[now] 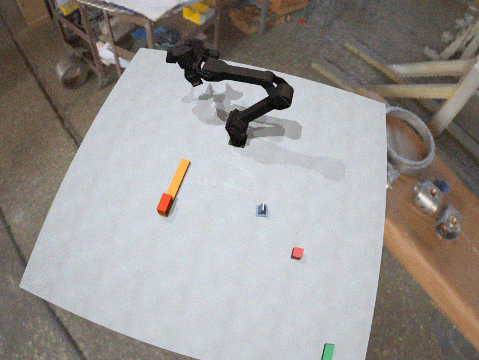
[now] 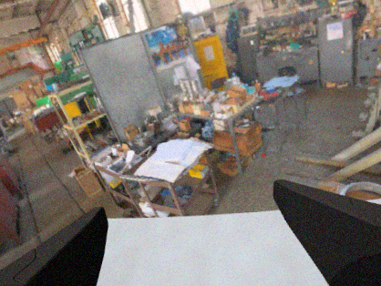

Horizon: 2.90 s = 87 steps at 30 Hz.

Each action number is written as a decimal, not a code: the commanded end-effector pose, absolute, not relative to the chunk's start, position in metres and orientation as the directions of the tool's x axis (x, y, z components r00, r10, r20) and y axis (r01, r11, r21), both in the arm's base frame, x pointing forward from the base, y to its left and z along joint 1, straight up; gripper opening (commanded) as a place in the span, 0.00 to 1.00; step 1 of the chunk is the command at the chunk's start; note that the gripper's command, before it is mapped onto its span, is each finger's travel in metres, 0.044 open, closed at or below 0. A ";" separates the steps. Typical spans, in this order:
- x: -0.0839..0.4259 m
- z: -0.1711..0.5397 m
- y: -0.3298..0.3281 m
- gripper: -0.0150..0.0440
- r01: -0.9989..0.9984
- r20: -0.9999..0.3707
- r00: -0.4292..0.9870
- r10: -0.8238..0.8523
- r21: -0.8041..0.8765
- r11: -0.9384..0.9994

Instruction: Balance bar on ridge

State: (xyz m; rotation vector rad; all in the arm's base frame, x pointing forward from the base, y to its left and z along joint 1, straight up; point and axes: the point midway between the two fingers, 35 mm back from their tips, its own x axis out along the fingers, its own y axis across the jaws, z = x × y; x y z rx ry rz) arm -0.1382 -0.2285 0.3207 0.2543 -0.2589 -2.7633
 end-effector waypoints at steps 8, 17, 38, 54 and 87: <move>-0.112 0.310 -0.259 0.79 0.490 -0.215 -0.841 -0.497 0.088 -0.867; -0.057 0.289 -0.299 0.79 0.732 -0.357 -0.665 -0.656 -0.136 -0.667; 0.094 0.230 -0.319 0.79 0.892 -0.708 -0.215 -0.673 -0.423 0.159; 0.186 0.191 -0.275 0.79 0.650 -0.878 -0.029 -0.478 -0.380 0.658; 0.279 0.099 -0.175 0.79 0.052 -1.000 0.023 -0.014 -0.013 0.999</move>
